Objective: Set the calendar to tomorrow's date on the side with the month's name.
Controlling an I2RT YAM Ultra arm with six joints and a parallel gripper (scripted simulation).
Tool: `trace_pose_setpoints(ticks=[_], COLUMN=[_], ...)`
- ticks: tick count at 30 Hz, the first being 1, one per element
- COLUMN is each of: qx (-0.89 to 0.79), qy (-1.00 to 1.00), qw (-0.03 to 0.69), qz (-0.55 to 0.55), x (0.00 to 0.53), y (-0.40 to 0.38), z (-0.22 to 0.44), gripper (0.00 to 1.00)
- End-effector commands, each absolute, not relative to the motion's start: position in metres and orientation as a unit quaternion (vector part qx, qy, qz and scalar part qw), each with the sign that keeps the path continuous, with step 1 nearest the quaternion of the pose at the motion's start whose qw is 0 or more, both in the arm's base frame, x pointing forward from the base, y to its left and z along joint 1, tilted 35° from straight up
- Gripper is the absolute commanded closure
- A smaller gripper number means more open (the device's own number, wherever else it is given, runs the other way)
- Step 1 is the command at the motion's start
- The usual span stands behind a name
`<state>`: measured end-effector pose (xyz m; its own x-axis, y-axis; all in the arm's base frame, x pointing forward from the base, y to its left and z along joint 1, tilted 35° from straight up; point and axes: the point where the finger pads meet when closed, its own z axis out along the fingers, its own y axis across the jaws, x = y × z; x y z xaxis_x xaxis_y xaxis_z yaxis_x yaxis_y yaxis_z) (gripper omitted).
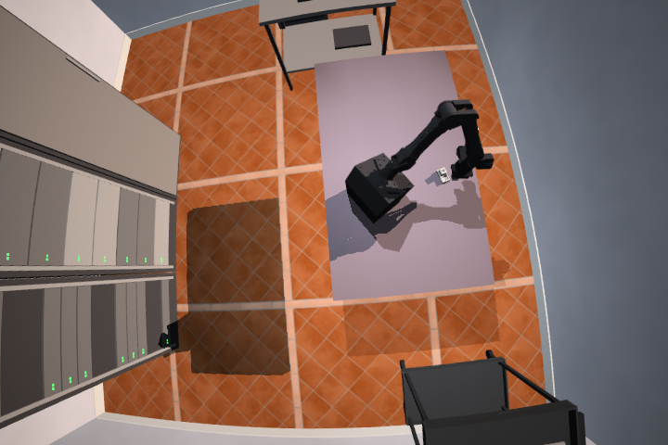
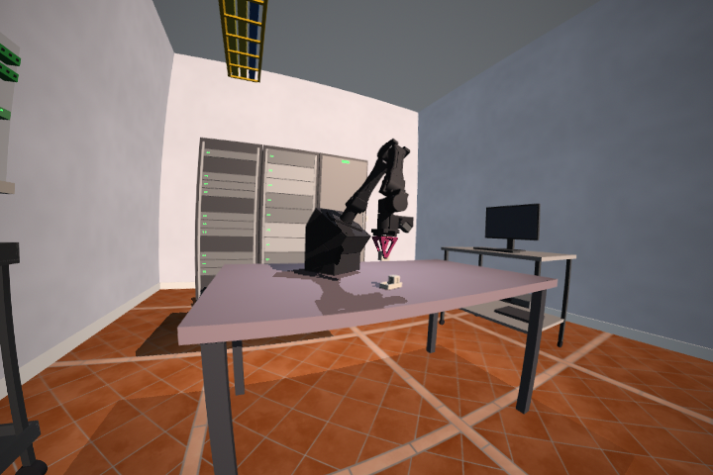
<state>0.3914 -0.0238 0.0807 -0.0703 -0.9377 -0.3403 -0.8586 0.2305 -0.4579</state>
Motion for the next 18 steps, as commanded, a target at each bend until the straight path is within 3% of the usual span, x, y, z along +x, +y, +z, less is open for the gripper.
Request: trace_pose_setpoints(ticks=[1, 18], qx=[-0.548, -0.338], qy=[0.781, 0.891], qw=[0.299, 0.299], qz=[-0.032, 0.043], x=[0.395, 0.405], y=[-0.033, -0.07], z=[0.08, 0.07], gripper=[0.73, 0.73])
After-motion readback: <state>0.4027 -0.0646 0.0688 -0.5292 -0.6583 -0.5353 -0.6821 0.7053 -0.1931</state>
